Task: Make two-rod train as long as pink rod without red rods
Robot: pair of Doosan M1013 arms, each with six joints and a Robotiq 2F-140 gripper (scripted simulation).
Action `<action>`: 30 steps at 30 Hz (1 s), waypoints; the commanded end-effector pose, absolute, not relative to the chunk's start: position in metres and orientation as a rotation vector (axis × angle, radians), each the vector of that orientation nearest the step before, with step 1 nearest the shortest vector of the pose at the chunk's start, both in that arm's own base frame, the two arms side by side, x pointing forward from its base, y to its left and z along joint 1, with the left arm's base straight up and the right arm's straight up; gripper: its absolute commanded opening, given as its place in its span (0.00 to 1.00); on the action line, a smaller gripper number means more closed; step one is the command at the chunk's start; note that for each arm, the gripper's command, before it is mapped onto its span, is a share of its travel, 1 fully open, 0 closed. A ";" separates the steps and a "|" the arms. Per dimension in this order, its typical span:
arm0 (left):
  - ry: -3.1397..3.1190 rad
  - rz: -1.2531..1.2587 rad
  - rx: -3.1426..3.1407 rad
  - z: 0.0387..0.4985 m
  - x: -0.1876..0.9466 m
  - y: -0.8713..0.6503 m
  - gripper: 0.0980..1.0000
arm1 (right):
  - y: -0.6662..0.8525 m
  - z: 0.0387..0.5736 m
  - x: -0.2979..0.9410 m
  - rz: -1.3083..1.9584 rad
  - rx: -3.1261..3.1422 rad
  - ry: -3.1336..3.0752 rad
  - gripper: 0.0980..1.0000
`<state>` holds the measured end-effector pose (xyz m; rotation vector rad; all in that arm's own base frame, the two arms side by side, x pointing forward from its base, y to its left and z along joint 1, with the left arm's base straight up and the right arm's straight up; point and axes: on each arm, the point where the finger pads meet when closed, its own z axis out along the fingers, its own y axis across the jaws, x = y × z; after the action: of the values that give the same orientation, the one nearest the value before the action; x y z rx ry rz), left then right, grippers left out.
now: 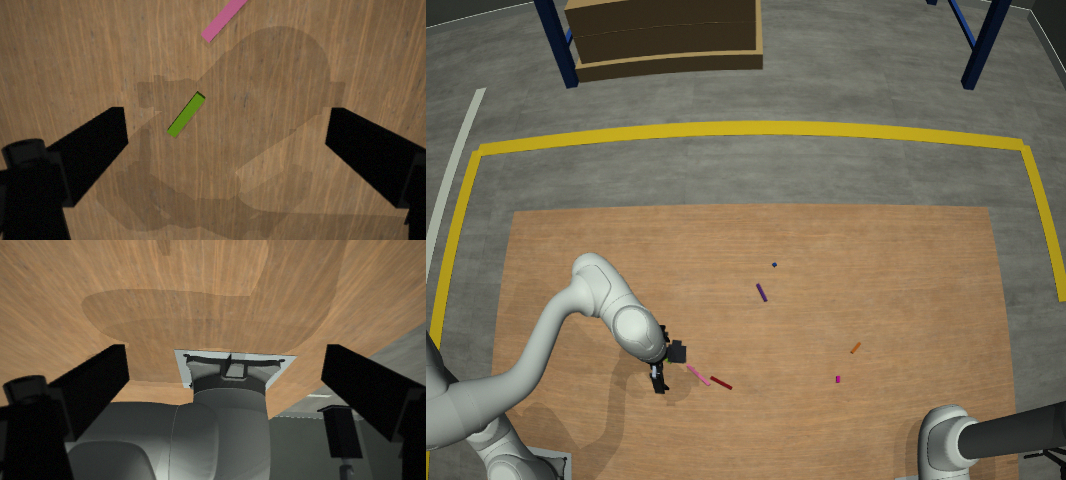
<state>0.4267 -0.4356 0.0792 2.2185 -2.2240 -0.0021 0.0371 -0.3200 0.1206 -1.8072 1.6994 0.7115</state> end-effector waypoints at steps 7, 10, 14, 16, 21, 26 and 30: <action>-2.224 0.000 2.219 0.080 0.427 -0.436 1.00 | -0.320 0.121 0.037 0.710 -1.808 1.700 1.00; -2.218 0.000 2.225 0.081 0.429 -0.440 1.00 | -0.320 0.121 0.037 0.710 -1.808 1.700 1.00; -2.161 0.000 2.281 0.090 0.449 -0.481 1.00 | -0.320 0.121 0.037 0.710 -1.808 1.700 1.00; -2.128 0.000 2.311 0.094 0.458 -0.503 1.00 | -0.320 0.121 0.037 0.710 -1.808 1.700 1.00; -2.044 0.000 2.386 0.104 0.480 -0.559 1.00 | -0.320 0.121 0.037 0.710 -1.808 1.700 1.00; -1.979 0.000 2.440 0.109 0.494 -0.600 1.00 | -0.320 0.121 0.037 0.710 -1.808 1.700 1.00; -1.906 0.000 2.497 0.115 0.506 -0.646 1.00 | -0.320 0.121 0.037 0.710 -1.808 1.700 1.00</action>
<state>0.4971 -0.6166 0.1106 2.4582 -1.9505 0.0042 0.0371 -0.3200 0.1206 -1.8072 1.6994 0.7115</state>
